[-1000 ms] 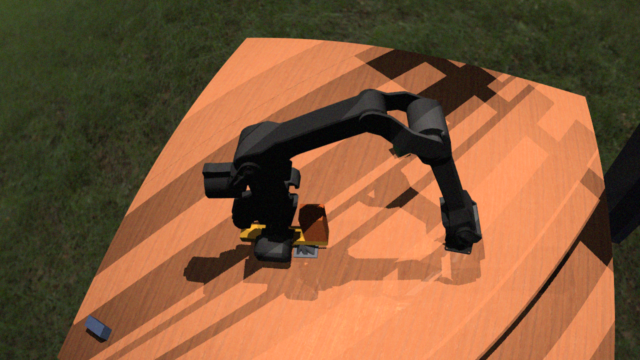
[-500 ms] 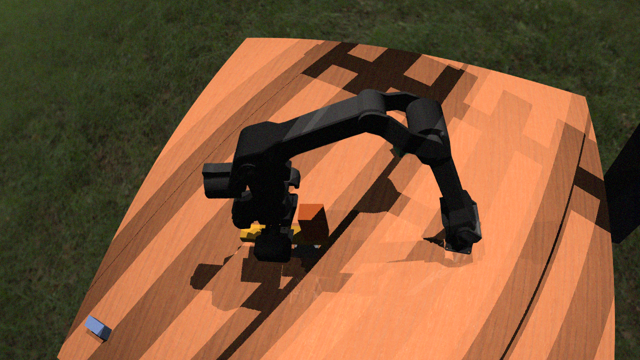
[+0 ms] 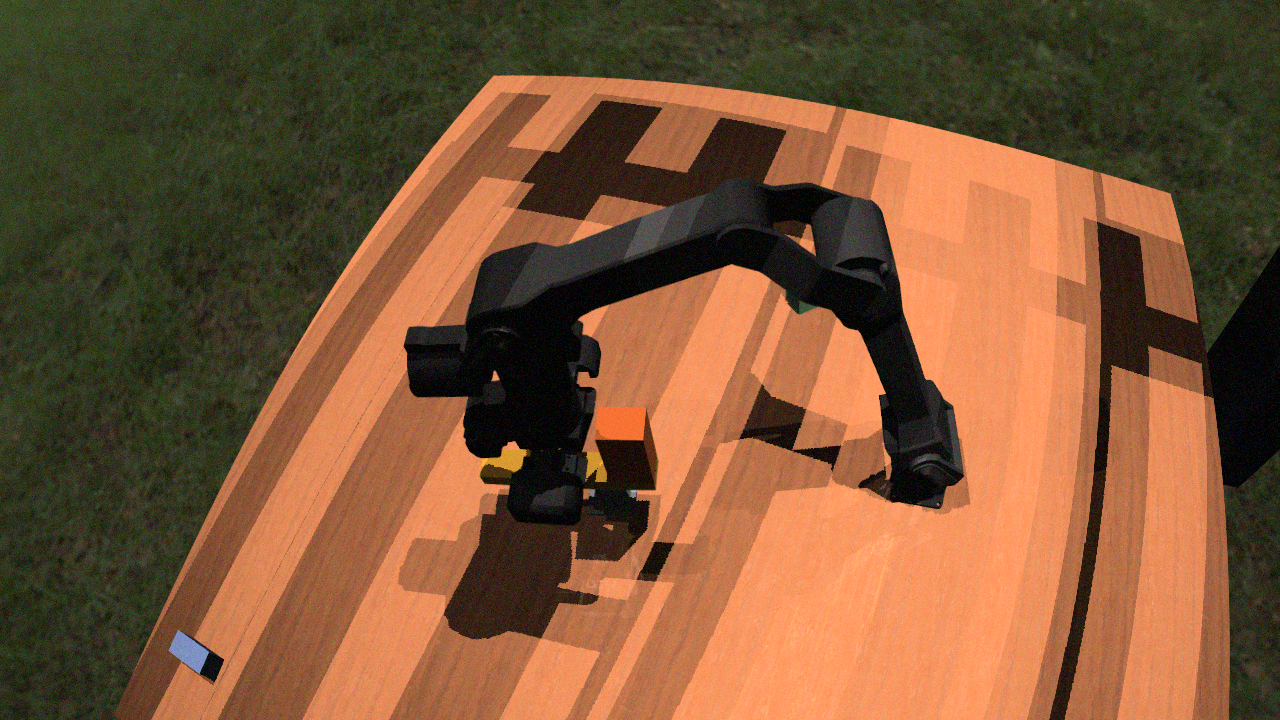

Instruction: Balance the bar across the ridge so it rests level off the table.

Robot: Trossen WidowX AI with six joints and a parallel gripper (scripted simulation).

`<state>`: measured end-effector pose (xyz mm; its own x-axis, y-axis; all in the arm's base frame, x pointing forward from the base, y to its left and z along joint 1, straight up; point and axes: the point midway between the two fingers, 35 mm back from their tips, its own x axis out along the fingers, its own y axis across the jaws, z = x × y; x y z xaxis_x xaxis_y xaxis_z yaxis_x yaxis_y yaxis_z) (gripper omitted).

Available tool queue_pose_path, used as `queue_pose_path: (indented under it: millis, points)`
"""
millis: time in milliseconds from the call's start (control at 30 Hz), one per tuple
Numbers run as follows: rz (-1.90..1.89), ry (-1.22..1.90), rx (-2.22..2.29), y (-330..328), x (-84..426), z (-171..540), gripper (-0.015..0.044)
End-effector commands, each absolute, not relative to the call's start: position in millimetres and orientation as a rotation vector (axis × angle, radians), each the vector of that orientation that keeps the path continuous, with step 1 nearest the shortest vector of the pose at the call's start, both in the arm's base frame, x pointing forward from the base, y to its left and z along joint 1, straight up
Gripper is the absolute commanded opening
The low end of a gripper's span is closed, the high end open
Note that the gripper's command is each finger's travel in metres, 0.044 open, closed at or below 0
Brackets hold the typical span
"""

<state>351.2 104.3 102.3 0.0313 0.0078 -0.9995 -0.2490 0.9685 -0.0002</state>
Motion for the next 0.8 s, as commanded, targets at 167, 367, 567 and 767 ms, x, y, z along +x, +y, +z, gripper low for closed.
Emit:
queue_pose_path:
  millis: [167,367,567,767]
  points:
    - [0.200,1.530,-0.194,104.3,351.2,102.2,0.0000]
    - [0.200,1.530,-0.194,104.3,351.2,102.2,0.0000]
    - [0.200,1.530,-0.194,104.3,351.2,102.2,0.0131]
    - [0.200,1.530,-0.194,104.3,351.2,102.2,0.0167]
